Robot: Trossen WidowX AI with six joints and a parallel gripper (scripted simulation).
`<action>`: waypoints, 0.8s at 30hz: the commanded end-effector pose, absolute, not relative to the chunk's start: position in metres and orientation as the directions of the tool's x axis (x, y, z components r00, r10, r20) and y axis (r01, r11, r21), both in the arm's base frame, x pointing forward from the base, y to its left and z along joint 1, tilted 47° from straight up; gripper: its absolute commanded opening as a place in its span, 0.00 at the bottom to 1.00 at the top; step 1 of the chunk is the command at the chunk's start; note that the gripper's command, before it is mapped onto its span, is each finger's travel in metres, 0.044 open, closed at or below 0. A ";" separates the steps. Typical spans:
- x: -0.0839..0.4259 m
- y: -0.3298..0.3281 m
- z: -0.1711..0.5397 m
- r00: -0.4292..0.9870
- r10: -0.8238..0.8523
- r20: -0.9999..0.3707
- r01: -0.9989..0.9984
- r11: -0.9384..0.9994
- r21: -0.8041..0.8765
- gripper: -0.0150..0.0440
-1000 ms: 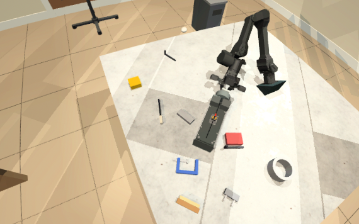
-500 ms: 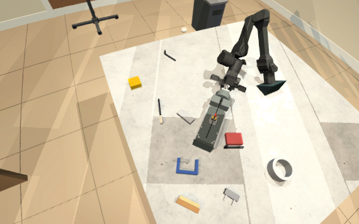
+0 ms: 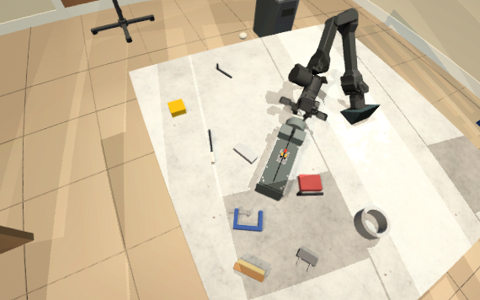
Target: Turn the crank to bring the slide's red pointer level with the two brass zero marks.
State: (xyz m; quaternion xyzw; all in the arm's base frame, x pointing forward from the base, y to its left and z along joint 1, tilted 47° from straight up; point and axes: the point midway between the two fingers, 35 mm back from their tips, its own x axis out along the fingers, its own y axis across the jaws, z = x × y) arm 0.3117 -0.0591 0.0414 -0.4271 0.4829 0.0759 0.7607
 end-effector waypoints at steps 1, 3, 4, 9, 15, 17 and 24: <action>0.307 -0.053 0.037 0.511 -0.283 -0.811 -0.547 0.621 -0.561 0.25; 0.306 -0.052 0.037 0.511 -0.283 -0.812 -0.547 0.621 -0.561 0.25; 0.306 -0.052 0.037 0.511 -0.283 -0.812 -0.547 0.621 -0.561 0.25; 0.305 -0.050 0.036 0.511 -0.283 -0.812 -0.547 0.621 -0.561 0.25; 0.304 -0.046 0.036 0.511 -0.282 -0.812 -0.547 0.621 -0.561 0.25; 0.303 -0.045 0.036 0.511 -0.282 -0.812 -0.547 0.622 -0.561 0.25; 0.301 -0.038 0.037 0.511 -0.282 -0.812 -0.547 0.622 -0.560 0.25</action>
